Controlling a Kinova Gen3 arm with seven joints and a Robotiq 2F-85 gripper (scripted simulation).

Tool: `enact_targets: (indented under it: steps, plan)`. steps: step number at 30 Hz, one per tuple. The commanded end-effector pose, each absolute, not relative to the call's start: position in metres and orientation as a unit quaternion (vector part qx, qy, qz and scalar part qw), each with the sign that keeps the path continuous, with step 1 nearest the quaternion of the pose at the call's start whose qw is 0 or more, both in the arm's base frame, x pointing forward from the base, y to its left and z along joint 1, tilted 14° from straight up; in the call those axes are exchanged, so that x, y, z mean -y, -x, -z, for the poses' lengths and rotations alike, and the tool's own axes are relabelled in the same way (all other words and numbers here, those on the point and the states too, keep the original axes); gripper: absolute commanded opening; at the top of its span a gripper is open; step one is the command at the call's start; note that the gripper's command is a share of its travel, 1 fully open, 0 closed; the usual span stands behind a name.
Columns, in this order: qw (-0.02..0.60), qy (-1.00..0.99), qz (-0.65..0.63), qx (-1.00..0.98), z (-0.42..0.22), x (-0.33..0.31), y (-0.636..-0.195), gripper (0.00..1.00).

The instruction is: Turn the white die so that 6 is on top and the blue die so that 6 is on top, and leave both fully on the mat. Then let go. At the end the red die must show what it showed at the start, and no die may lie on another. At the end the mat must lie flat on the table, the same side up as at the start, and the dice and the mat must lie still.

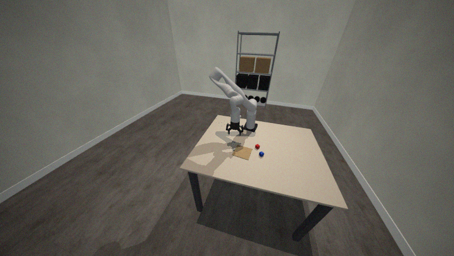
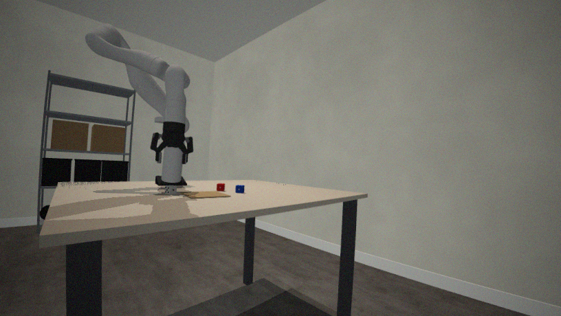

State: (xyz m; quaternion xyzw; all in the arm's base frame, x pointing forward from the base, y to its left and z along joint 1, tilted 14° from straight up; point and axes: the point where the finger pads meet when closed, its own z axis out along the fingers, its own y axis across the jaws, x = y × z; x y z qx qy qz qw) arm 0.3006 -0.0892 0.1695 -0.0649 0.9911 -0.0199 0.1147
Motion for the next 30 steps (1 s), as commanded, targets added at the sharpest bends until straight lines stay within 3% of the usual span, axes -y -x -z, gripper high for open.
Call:
enact_targets:
  steps: [1, 21, 22, 30]
  plan:
    - [0.114, 0.096, 0.023, -0.989, -0.1663, 0.0880, -0.3012, 1.00]
    - [0.116, 0.142, 0.029, -0.983, -0.1640, 0.0875, -0.3049, 1.00]
    - [0.116, 0.142, 0.029, -0.983, -0.1640, 0.0875, -0.3049, 0.46]
    - [0.116, 0.142, 0.029, -0.983, -0.1640, 0.0875, -0.3049, 0.46]
